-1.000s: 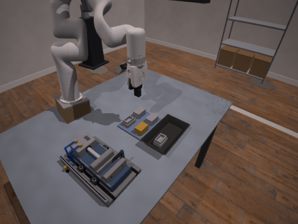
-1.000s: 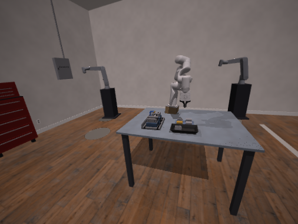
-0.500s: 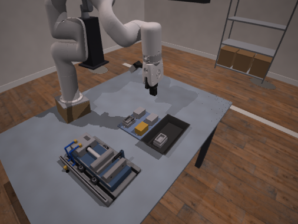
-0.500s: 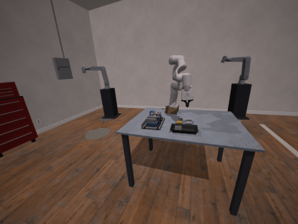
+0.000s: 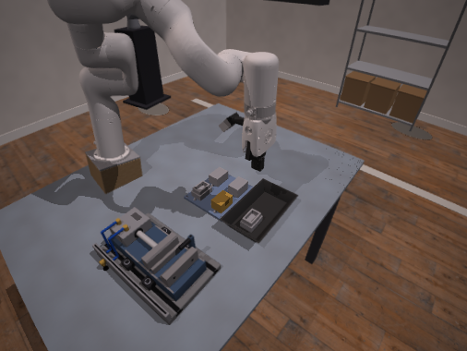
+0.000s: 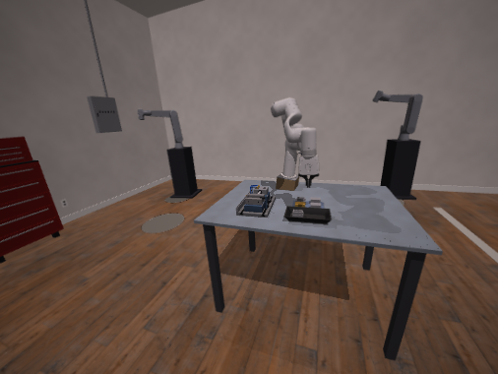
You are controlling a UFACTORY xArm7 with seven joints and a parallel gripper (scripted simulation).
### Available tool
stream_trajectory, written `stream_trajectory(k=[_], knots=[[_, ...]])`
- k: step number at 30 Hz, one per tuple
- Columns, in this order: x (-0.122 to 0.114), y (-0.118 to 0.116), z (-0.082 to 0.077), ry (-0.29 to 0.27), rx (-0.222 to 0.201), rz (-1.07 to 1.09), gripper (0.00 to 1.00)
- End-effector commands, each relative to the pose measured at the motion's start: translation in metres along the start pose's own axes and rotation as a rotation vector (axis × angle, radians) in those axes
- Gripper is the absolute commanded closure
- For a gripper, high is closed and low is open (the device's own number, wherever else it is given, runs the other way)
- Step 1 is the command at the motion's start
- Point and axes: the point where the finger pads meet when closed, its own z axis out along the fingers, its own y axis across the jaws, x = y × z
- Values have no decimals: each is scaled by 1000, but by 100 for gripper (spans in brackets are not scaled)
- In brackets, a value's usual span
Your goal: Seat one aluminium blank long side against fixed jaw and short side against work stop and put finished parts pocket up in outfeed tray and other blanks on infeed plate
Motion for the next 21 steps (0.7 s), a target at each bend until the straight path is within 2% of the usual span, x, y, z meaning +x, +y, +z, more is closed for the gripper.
stream_trajectory(k=[1, 11, 21], knots=[[-12, 0, 1, 27, 28, 8, 100], [-12, 0, 4, 27, 28, 8, 100], [-12, 0, 14, 27, 28, 8, 100]])
